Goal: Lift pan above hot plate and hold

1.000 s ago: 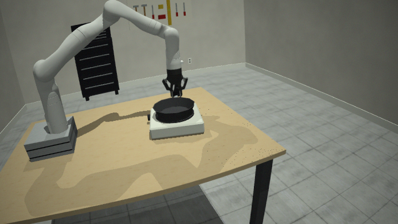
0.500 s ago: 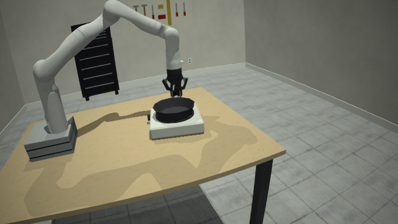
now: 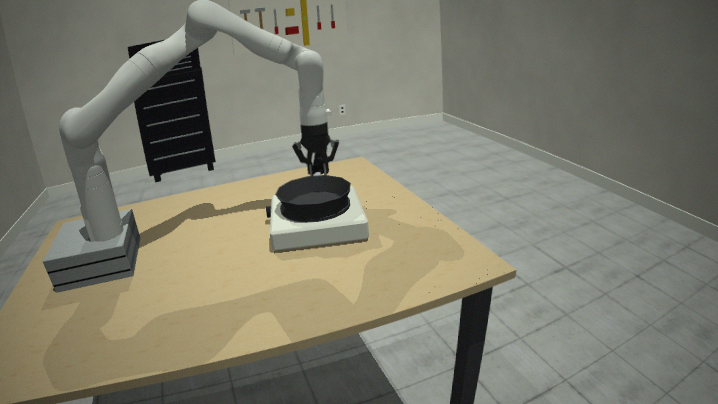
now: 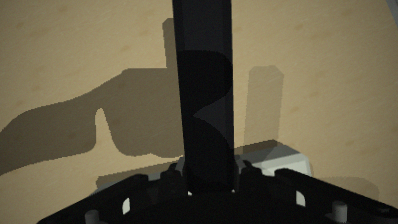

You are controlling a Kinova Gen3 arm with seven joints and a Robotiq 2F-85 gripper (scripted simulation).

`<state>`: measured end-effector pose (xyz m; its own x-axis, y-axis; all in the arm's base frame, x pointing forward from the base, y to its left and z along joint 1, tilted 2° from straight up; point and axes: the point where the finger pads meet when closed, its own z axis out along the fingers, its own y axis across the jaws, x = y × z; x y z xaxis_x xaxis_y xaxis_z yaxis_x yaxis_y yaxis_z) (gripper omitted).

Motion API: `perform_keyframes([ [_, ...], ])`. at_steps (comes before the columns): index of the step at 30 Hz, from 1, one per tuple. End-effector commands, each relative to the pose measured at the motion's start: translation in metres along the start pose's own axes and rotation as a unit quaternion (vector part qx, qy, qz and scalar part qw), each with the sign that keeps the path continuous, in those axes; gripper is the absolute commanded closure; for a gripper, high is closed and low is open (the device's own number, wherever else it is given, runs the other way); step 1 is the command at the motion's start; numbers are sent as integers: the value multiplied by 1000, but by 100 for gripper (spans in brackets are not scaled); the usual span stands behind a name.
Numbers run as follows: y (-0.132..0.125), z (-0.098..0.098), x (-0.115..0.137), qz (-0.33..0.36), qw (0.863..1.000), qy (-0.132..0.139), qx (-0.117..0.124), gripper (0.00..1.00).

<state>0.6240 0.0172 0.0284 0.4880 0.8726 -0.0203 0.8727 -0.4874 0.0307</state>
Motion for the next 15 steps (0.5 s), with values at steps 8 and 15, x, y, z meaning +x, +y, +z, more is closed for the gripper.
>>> perform_keyframes([
  [8,0,-3,0,0,1000,1,0,100],
  [15,0,-5,0,0,1000,1,0,100],
])
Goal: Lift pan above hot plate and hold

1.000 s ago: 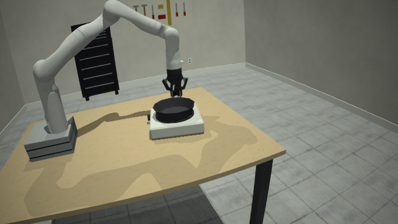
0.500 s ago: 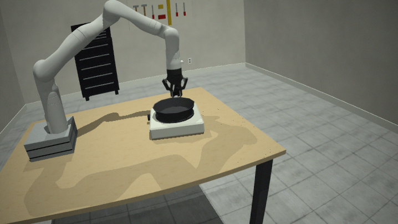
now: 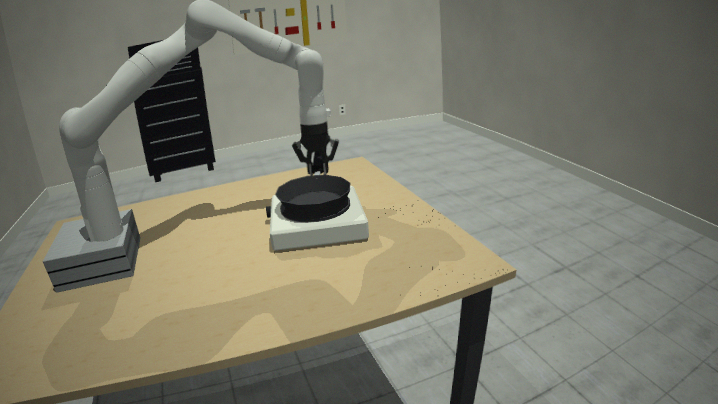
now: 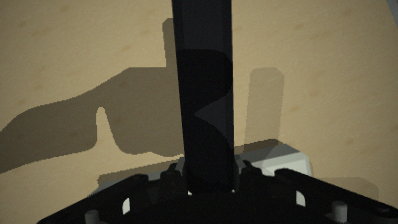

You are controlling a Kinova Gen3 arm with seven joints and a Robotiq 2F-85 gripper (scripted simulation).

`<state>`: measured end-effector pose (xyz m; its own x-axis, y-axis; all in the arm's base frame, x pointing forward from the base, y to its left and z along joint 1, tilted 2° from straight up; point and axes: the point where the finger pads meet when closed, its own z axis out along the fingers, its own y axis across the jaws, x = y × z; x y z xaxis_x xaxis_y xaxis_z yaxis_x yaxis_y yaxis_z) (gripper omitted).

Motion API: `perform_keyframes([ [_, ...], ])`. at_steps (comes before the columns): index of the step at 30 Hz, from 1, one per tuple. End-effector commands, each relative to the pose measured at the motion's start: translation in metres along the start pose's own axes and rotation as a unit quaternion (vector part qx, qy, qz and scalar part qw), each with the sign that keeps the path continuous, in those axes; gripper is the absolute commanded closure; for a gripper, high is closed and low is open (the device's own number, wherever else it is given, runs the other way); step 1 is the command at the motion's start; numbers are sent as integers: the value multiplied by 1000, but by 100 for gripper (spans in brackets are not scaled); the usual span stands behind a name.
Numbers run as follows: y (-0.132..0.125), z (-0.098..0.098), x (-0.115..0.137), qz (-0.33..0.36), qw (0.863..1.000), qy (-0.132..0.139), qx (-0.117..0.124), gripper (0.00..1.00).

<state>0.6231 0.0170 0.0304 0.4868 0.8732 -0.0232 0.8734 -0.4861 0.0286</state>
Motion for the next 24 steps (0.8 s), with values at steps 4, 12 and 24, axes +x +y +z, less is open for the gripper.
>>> perform_keyframes([
  [4,1,-5,1,1,1000,2,-1,100],
  [12,1,-11,1,0,1000,2,-1,100],
  [24,1,-20,1,0,1000,2,-1,100],
])
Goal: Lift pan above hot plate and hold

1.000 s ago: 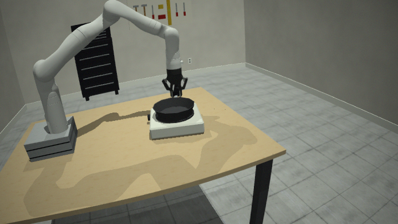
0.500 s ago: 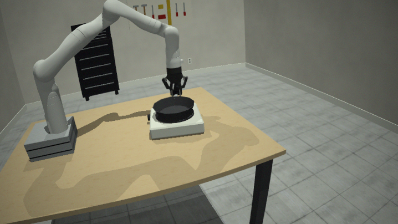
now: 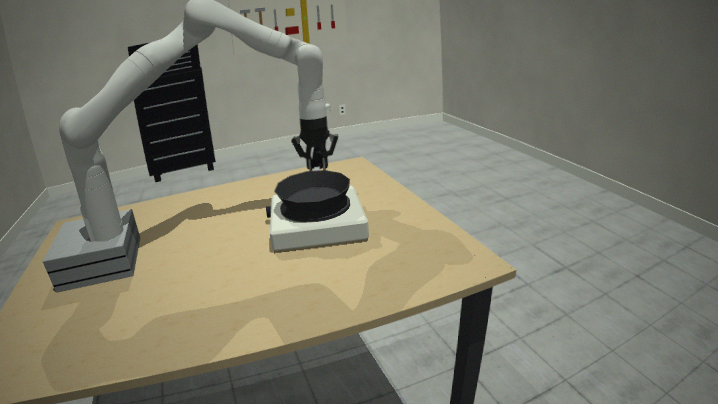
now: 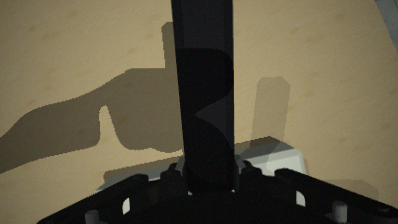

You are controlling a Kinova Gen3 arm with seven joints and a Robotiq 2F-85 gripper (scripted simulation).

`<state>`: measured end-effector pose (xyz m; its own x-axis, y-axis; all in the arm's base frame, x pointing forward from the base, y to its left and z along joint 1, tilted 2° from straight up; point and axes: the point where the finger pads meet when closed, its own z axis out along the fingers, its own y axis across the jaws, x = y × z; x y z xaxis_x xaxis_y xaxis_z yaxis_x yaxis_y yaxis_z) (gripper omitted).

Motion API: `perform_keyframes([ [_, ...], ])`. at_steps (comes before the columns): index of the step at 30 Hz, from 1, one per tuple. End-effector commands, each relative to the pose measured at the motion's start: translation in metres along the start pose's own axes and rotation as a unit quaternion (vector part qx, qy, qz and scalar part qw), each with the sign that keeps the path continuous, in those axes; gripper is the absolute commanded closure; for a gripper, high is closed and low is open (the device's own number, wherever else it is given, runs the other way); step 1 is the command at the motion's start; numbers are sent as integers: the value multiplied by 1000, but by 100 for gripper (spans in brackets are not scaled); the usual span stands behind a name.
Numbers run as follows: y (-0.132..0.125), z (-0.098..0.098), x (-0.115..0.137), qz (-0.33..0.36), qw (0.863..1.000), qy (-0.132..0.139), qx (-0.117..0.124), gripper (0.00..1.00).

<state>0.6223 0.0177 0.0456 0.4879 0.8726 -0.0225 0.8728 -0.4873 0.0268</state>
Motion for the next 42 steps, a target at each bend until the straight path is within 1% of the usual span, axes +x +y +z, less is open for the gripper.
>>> perform_keyframes([
  [1,1,-6,1,0,1000,2,-2,100],
  [10,1,-15,1,0,1000,2,-2,100],
  [25,1,-37,1,0,1000,2,-3,100],
  [27,1,-37,1,0,1000,2,-3,100],
  [42,0,-64,0,0,1000,2,-3,100],
])
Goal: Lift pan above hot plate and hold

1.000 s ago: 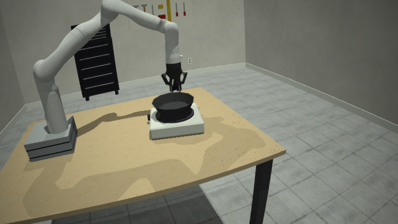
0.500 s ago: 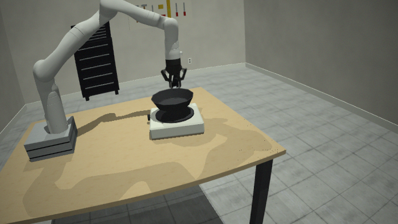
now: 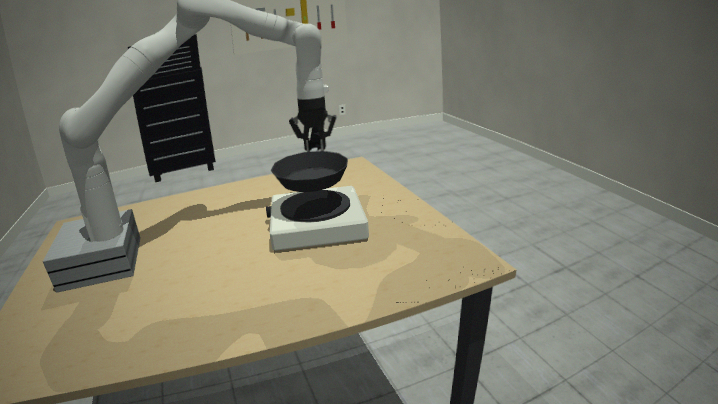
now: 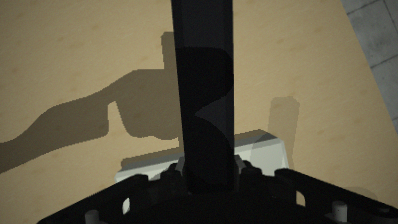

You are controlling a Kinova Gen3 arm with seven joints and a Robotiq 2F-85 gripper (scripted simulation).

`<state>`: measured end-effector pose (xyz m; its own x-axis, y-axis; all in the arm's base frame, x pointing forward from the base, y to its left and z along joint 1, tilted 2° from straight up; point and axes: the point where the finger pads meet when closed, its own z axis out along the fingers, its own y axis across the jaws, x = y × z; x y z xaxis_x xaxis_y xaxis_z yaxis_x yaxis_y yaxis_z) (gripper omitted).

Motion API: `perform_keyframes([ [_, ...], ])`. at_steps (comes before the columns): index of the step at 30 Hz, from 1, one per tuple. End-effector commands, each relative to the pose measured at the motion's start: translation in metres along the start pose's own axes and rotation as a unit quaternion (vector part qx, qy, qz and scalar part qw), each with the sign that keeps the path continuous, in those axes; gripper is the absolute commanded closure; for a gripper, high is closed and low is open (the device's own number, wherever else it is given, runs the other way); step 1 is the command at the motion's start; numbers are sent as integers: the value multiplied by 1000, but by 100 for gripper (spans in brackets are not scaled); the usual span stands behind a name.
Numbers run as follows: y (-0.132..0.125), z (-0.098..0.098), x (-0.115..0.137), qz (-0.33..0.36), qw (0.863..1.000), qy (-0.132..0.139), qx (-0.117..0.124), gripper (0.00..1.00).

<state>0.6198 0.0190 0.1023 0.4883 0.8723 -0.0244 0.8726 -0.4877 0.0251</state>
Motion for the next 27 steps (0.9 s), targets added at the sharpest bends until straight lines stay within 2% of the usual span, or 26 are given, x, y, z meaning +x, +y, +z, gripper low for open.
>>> perform_keyframes([
  [1,2,-7,2,-1,1000,3,-4,100],
  [27,2,-50,3,-1,1000,3,-3,100],
])
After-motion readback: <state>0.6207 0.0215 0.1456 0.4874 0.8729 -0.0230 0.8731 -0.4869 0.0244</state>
